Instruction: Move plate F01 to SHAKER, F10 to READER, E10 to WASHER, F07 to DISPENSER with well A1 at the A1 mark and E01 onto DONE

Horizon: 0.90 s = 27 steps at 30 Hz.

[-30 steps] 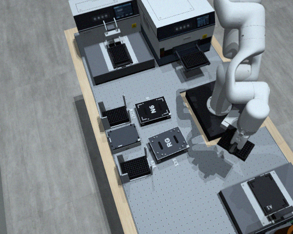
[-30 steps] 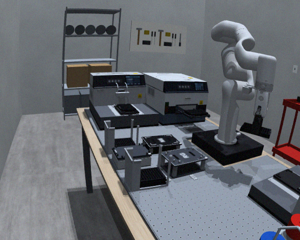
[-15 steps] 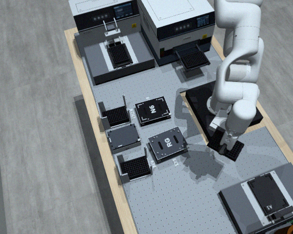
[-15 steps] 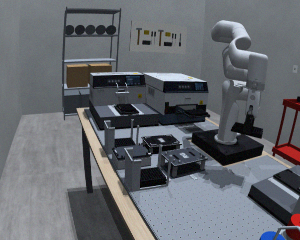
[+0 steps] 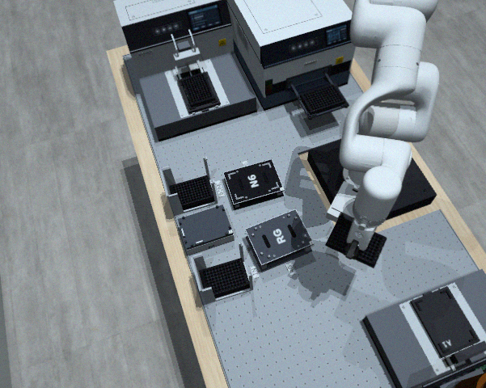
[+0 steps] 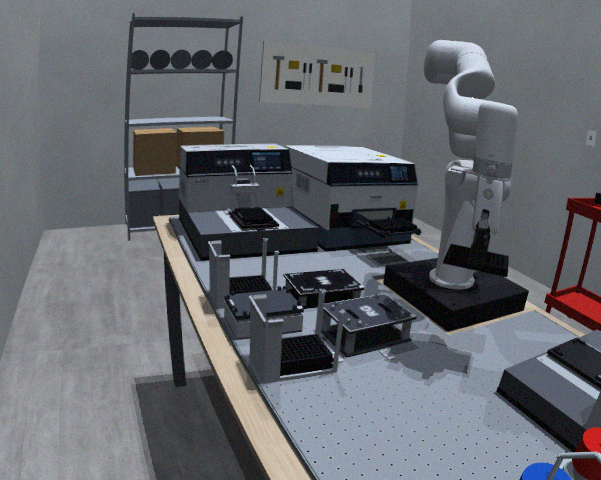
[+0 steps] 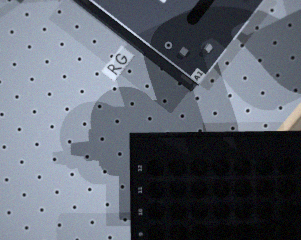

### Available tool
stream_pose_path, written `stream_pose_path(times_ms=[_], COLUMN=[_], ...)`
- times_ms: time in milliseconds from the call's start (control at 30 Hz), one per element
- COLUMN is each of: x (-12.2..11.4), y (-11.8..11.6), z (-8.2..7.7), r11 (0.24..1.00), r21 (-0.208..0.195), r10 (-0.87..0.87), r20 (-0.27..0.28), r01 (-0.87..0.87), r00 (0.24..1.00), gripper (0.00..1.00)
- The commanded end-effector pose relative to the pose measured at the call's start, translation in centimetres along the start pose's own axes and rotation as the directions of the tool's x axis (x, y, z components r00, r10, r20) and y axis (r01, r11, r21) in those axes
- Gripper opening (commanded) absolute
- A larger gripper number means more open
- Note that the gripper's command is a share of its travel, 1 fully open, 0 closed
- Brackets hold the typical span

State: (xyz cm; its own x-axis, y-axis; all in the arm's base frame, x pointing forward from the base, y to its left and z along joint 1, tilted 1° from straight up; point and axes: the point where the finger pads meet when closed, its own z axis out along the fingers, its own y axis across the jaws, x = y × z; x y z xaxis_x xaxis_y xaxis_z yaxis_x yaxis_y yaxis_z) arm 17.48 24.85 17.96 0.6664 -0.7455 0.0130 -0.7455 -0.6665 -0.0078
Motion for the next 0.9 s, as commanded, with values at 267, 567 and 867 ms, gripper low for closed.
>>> stream_pose_path(times_ms=[267, 567, 867], x=[3.2, 5.4, 8.4], y=[-1.3, -1.9, -2.5], z=[-0.1, -0.1, -0.1], r11=[0.995, 0.993, 0.979], r21=[0.004, 0.004, 0.004], r10=[-0.096, -0.121, -0.202], r20=[0.001, 0.001, 0.000], r01=[0.096, 0.121, 0.202], r00=[0.995, 0.993, 0.979], gripper=[0.00, 0.00, 0.00])
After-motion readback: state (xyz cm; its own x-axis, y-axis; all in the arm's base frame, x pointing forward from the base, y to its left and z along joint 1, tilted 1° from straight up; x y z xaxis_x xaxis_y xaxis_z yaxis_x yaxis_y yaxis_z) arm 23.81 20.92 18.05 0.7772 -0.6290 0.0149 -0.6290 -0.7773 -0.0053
